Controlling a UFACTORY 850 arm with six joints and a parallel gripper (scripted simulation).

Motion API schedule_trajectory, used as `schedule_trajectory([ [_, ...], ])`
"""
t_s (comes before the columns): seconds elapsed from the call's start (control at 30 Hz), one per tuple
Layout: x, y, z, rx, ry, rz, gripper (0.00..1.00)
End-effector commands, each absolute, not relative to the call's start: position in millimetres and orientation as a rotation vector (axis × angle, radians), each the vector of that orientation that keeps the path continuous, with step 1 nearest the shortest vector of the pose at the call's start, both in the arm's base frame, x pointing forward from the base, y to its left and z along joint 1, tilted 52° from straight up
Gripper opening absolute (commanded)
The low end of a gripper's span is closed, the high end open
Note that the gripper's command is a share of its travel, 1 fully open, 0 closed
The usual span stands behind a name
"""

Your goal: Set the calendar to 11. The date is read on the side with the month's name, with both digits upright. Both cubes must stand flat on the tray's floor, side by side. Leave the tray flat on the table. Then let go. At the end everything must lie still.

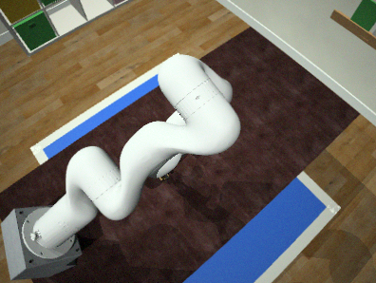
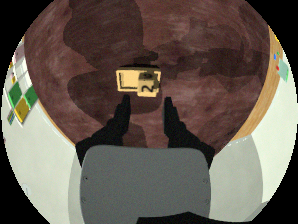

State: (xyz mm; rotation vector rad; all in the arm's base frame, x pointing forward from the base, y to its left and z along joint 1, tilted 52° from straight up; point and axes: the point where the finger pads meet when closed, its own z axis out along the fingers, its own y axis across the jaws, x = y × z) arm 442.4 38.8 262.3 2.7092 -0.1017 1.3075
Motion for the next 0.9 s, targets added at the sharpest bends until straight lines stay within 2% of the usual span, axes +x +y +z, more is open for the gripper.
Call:
schedule_trajectory([
  [0.0,446.9,38.0,259.2,2.709,-0.102,1.310,0.49],
  [0.87,465.4,34.4,244.8,2.709,-0.102,1.310,0.49],
])
